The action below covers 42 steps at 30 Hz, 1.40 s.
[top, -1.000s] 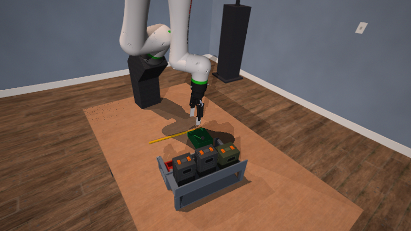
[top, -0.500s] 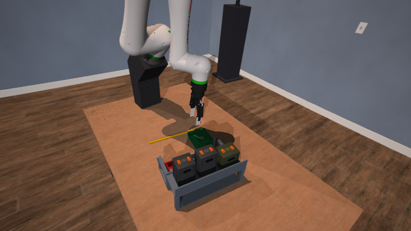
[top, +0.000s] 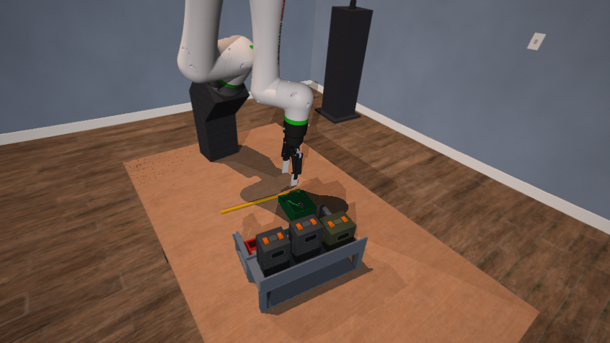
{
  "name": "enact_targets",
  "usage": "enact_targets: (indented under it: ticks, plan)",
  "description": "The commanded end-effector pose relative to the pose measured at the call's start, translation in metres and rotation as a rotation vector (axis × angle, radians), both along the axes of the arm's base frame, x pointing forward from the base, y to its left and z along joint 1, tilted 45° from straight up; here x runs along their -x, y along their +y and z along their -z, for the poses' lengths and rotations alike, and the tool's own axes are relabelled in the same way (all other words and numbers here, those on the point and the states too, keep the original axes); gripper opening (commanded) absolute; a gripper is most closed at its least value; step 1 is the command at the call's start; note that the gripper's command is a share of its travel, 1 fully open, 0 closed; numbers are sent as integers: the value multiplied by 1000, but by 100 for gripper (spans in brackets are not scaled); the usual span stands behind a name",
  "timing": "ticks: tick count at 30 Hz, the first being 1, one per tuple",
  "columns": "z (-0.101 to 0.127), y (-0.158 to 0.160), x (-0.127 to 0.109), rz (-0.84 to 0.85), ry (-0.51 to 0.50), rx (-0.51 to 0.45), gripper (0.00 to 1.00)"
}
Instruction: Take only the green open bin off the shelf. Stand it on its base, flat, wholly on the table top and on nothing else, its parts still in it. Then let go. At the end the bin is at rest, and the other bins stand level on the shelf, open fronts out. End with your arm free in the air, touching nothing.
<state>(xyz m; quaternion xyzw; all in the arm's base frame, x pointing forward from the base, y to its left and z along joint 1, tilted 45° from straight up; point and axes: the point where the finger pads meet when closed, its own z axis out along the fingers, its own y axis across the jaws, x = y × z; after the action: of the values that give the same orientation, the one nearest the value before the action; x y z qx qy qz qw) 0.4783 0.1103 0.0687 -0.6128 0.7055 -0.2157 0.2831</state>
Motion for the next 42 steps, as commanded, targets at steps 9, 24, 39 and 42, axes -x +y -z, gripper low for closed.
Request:
enact_targets:
  ticks: [9, 24, 39, 42]
  plan:
    - [1, 0, 0, -25, -52, -31, 57]
    - [1, 0, 0, -25, -52, -31, 57]
    - [1, 0, 0, -25, -52, -31, 57]
    - [1, 0, 0, -25, -52, -31, 57]
